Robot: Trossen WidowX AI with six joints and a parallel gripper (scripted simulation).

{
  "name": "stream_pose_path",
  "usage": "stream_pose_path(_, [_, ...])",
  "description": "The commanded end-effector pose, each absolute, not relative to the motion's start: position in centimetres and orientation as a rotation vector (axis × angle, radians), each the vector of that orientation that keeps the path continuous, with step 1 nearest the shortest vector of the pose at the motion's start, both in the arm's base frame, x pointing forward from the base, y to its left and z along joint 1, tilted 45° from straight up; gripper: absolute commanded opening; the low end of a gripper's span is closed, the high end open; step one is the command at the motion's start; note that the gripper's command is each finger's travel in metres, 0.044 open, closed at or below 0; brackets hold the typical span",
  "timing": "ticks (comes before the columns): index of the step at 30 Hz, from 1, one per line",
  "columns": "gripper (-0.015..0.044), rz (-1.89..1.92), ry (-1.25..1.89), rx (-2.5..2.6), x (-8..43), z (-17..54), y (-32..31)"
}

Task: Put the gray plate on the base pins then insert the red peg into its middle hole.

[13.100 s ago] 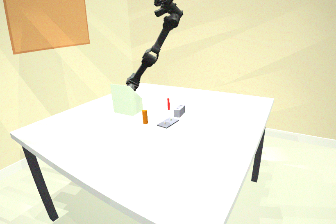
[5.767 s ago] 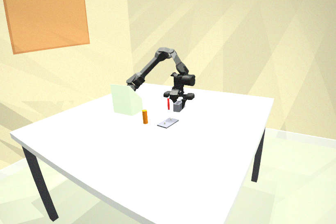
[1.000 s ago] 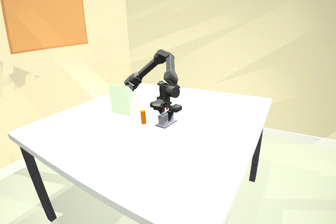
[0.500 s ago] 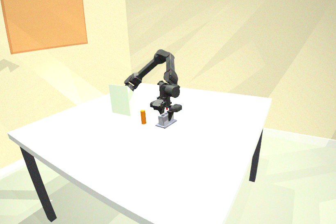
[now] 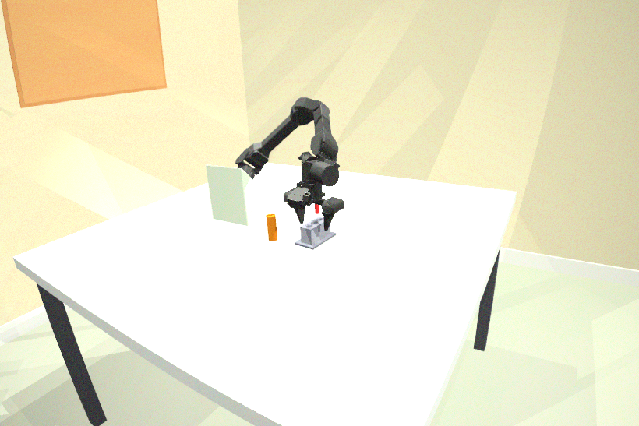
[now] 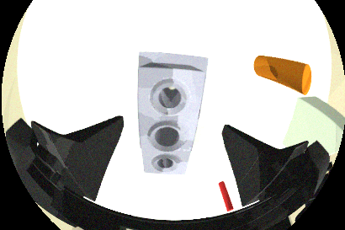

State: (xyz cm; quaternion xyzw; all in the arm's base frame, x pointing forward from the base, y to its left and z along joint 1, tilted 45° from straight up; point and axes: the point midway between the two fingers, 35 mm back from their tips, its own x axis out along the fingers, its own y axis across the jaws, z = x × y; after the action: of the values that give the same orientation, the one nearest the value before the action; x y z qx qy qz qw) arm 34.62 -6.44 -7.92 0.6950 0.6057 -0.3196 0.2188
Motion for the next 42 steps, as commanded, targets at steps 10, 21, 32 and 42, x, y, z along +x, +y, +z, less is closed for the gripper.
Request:
stream_pose_path(10, [0.0440, -0.875, 1.645, 1.930, 34.2, -1.3, -13.6])
stream_pose_path(21, [0.0440, -0.727, 1.647, 1.748, 32.1, 4.4, -9.1])
stream_pose_path(32, [0.0440, -0.374, 1.674, 1.557, 25.3, 12.2, 0.9])
stream_pose_path(42, [0.0440, -0.352, 1.674, 1.546, 25.0, 10.3, 3.6])
